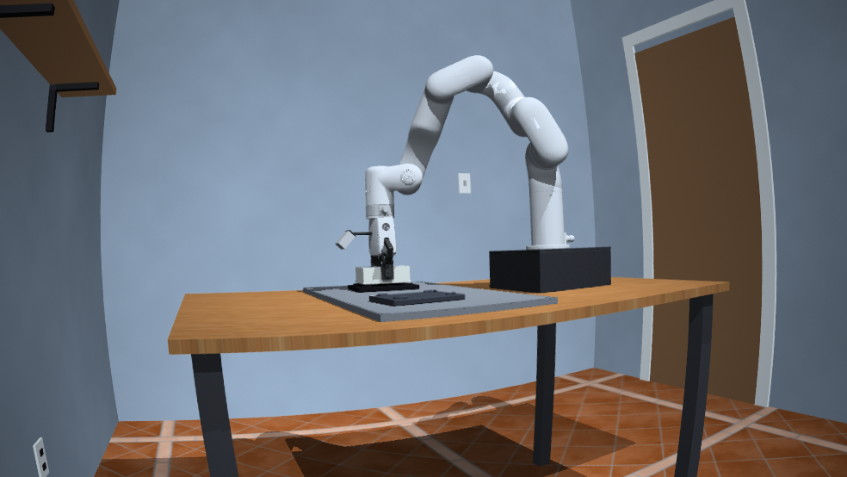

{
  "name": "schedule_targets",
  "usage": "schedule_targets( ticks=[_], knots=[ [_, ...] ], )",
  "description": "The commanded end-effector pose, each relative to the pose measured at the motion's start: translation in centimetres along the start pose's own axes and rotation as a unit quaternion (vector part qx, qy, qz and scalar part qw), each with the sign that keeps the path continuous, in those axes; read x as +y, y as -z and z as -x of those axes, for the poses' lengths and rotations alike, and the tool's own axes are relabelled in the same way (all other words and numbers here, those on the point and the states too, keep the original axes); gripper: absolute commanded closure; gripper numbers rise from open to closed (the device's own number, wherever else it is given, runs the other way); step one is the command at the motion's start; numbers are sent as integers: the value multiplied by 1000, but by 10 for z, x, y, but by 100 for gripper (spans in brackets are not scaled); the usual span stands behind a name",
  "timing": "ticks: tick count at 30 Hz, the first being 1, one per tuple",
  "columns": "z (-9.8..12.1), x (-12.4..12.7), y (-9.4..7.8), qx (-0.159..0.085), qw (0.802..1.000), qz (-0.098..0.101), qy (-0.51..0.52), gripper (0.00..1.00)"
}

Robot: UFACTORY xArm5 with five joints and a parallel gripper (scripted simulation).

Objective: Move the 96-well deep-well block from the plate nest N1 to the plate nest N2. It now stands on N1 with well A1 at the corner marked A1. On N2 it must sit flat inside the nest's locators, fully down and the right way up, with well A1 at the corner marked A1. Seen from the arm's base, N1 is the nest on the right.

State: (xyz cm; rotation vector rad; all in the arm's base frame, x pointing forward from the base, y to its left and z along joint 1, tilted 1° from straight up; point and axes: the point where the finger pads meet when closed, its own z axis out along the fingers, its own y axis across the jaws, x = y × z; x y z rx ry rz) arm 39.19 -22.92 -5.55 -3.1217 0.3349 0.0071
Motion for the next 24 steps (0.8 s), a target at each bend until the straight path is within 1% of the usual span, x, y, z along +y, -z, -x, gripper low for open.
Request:
schedule_targets(
  ticks=[1, 18, 24],
  knots=[
    [-1, 0, 4, 2, 1000, 1, 0, 100],
    [-1, 0, 14, 2, 1000, 1, 0, 100],
    [-1, 0, 14, 2, 1000, 1, 0, 100]
  ],
)
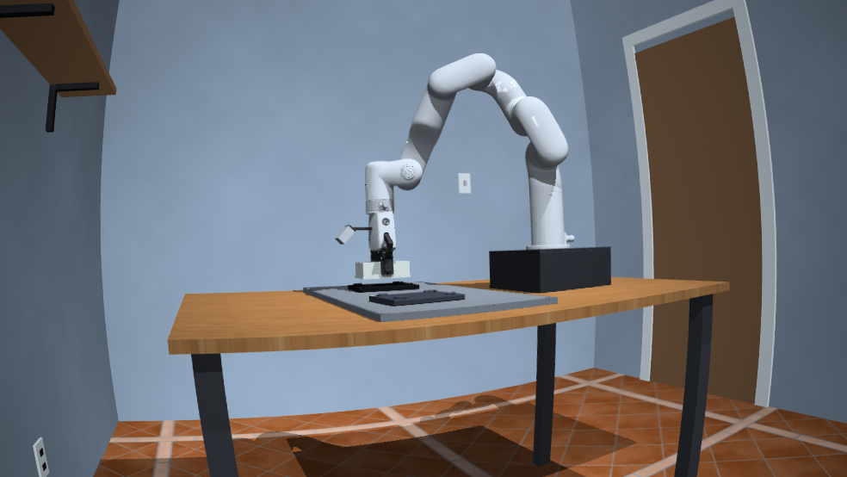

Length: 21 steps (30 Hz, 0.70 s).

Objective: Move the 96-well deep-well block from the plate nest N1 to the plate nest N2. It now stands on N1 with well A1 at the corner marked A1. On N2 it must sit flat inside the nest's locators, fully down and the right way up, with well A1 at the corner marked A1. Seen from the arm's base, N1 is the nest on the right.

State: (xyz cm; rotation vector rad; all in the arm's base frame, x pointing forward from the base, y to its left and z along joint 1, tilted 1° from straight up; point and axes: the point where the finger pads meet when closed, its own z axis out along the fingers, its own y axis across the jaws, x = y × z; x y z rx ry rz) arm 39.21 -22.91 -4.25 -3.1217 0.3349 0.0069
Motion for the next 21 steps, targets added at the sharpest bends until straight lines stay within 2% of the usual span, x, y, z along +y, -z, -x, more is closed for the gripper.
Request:
schedule_targets(
  ticks=[1, 21],
  knots=[
    [-1, 0, 2, 2, 1000, 1, 0, 100],
    [-1, 0, 28, 2, 1000, 1, 0, 100]
  ],
)
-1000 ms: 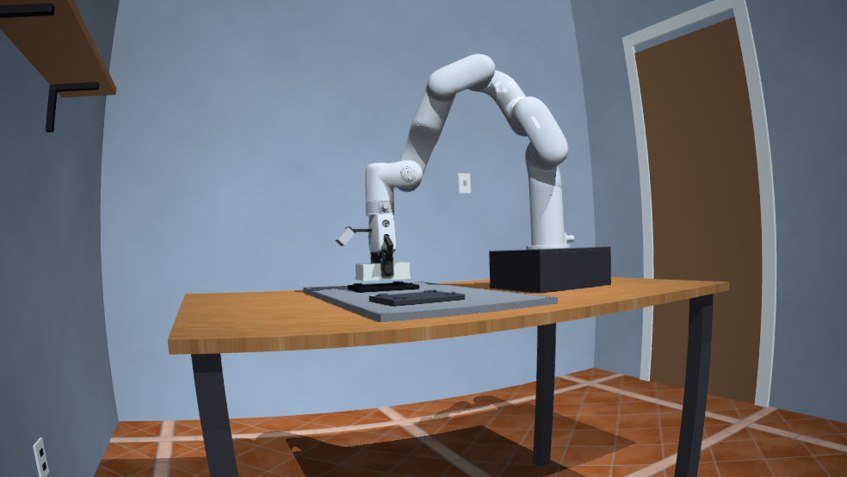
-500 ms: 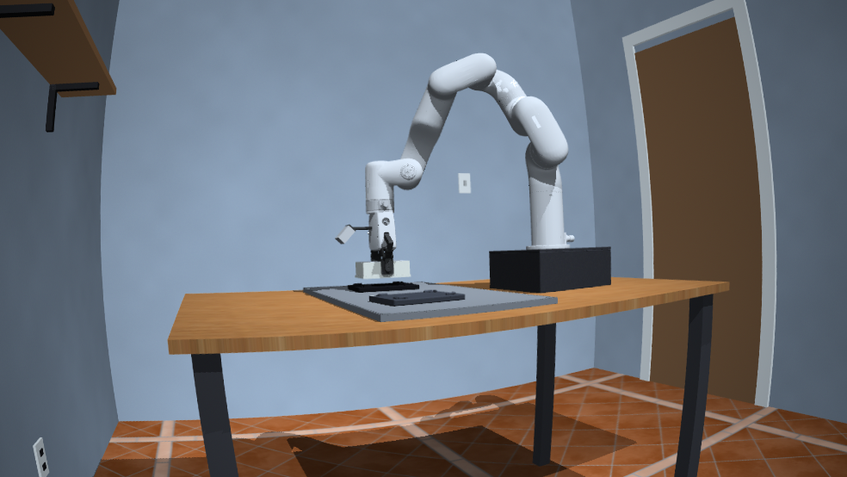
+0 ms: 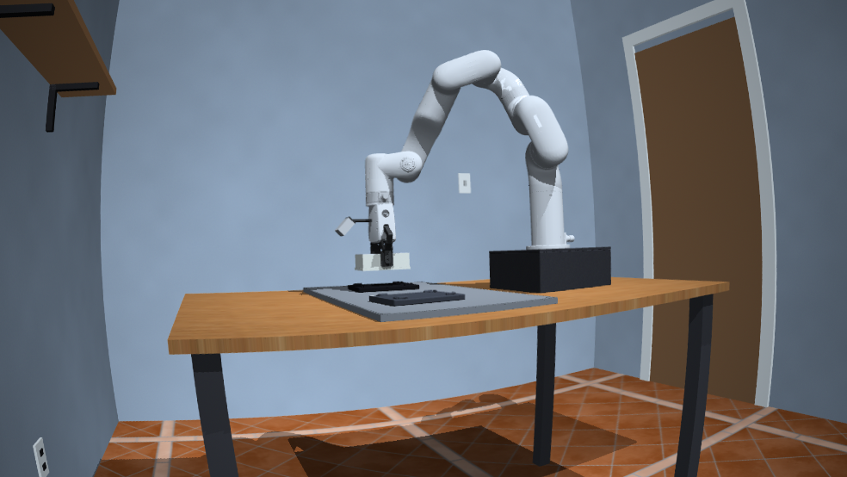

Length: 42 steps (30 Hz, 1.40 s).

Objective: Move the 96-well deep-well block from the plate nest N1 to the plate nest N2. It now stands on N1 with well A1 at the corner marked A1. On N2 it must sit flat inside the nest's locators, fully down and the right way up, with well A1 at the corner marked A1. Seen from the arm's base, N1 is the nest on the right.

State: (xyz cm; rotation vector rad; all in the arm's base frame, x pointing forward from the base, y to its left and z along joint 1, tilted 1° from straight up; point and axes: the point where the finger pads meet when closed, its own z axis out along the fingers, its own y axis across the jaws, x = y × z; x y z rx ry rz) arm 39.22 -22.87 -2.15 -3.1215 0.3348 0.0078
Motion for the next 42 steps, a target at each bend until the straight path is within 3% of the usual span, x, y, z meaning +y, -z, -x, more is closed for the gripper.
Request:
schedule_targets(
  ticks=[1, 26, 39, 42],
  knots=[
    [-2, 0, 9, 2, 1000, 1, 0, 100],
    [-2, 0, 47, 2, 1000, 1, 0, 100],
    [-2, 0, 48, 2, 1000, 1, 0, 100],
    [-3, -10, 48, 2, 999, 1, 50, 100]
  ],
)
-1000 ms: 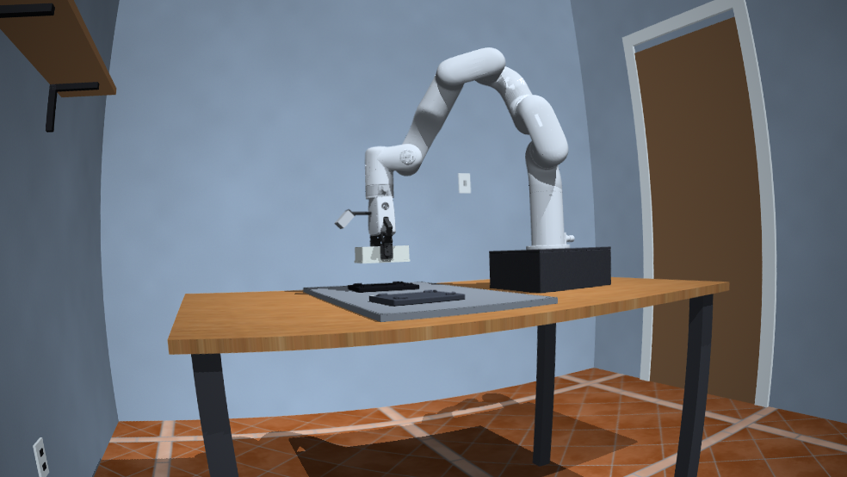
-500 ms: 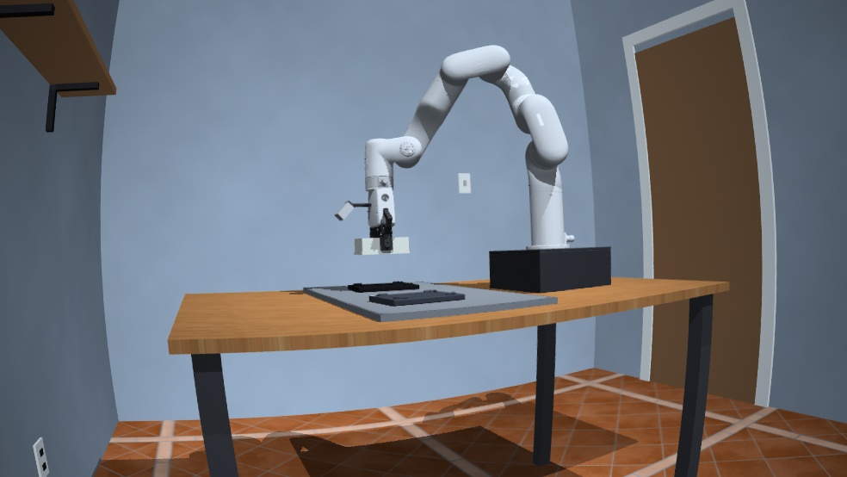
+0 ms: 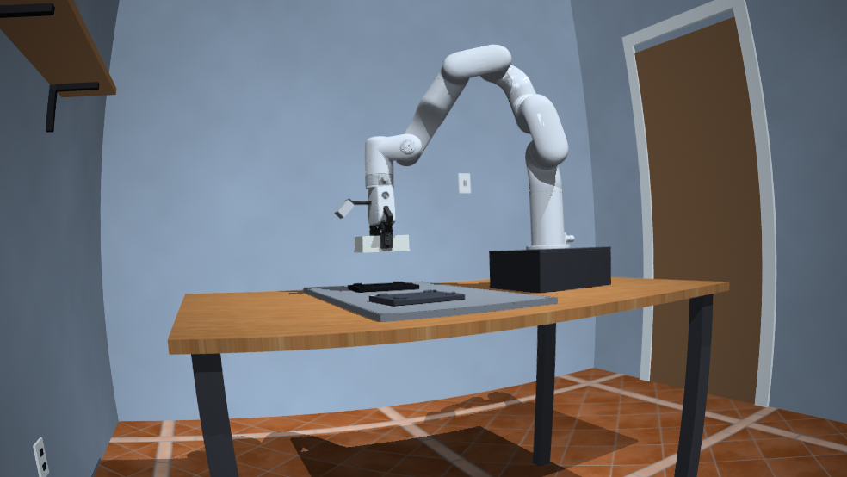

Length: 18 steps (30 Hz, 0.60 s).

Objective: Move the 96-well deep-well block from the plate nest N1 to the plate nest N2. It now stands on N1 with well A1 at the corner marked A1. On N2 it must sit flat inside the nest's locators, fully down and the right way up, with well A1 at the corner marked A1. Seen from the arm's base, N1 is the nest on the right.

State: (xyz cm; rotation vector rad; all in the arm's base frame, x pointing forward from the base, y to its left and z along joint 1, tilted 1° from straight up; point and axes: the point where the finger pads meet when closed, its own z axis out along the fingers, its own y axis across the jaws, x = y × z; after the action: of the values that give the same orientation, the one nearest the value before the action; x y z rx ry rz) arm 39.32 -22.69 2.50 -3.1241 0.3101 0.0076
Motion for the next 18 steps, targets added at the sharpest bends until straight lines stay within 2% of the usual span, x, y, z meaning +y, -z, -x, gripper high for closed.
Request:
schedule_targets(
  ticks=[1, 5, 18],
  knots=[
    [-3, -12, 1, 2, 998, 1, 59, 100],
    [-3, -18, 1, 2, 998, 1, 61, 100],
    [-8, -61, 0, 1, 998, 1, 61, 100]
  ],
)
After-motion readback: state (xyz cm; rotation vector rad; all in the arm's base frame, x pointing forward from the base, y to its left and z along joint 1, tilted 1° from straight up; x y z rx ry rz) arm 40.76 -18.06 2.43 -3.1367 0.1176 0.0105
